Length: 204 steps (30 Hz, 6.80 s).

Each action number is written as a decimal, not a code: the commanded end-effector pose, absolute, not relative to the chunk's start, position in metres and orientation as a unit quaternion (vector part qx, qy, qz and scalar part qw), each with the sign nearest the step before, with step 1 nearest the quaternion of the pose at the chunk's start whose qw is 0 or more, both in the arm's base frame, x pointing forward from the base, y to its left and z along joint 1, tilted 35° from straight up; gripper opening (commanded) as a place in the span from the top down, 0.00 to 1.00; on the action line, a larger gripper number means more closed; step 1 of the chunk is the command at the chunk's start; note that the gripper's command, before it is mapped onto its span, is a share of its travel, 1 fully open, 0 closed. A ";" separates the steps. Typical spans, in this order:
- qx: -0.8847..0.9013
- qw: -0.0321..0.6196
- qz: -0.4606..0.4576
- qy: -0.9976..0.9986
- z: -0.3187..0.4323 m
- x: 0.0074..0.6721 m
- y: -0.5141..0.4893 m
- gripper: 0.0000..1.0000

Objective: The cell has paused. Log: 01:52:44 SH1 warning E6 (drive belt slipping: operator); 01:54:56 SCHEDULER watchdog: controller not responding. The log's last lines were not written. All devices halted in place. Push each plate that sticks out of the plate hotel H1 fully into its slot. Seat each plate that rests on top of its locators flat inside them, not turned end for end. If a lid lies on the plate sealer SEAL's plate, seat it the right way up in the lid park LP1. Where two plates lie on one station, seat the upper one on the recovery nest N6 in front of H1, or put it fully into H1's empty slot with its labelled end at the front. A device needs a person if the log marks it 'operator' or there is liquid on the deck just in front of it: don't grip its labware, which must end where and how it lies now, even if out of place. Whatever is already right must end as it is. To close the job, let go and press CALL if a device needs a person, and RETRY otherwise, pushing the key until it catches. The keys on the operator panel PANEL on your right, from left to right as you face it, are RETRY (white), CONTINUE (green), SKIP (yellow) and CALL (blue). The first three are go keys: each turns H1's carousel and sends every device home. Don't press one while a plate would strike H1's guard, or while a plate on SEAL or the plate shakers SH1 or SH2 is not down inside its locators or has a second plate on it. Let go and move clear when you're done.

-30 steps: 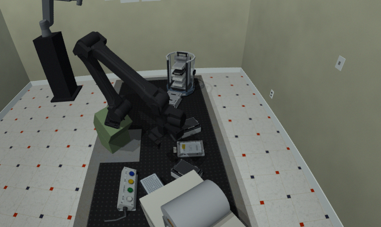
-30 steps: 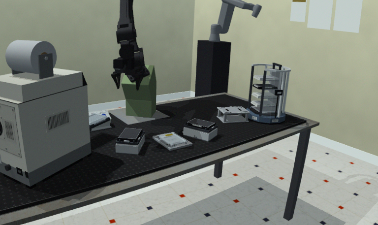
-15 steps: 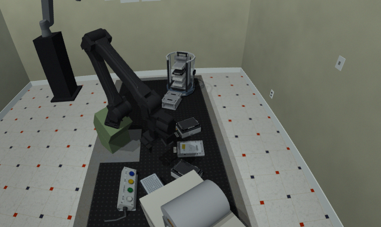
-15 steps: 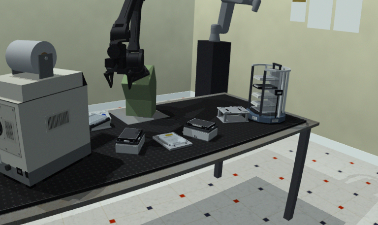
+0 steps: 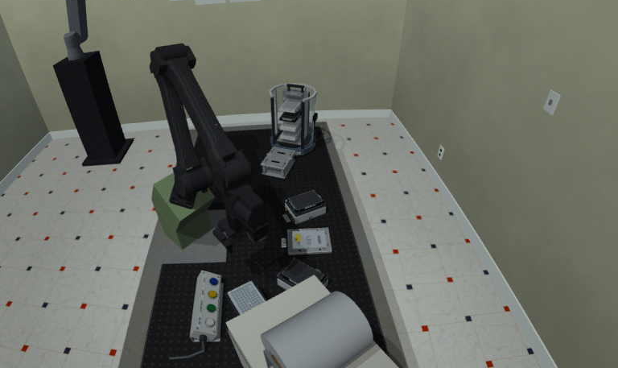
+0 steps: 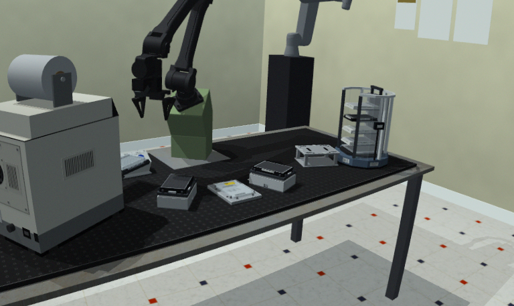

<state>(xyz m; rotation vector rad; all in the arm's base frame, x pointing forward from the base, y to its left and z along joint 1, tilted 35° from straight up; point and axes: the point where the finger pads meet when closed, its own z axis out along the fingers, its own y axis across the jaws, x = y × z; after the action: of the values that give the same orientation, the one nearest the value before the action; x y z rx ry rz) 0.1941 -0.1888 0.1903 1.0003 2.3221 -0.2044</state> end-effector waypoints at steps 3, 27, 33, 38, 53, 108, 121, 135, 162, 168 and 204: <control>0.442 0.298 -0.057 0.844 0.181 0.174 -0.190 0.00; 0.504 0.292 -0.028 0.812 0.150 0.116 -0.207 0.00; 0.504 0.293 -0.027 0.812 0.142 0.098 -0.212 0.00; 0.504 0.294 -0.027 0.812 0.137 0.086 -0.215 0.00; 0.630 0.294 0.024 0.718 0.138 0.089 -0.214 0.00; 0.912 0.239 0.173 0.285 0.138 0.089 -0.214 0.00; 0.945 0.210 0.207 0.143 0.138 0.089 -0.214 0.00; 0.955 0.187 0.229 0.043 0.138 0.089 -0.214 0.00; 0.955 0.186 0.229 0.042 0.138 0.089 -0.214 0.00; 0.955 0.186 0.229 0.042 0.138 0.089 -0.214 0.00; 0.953 0.193 0.228 0.045 0.047 0.139 -0.254 0.48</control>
<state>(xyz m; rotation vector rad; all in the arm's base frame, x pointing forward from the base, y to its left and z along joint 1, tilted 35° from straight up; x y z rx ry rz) 0.1342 -0.2506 0.0554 2.6692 0.1638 0.6291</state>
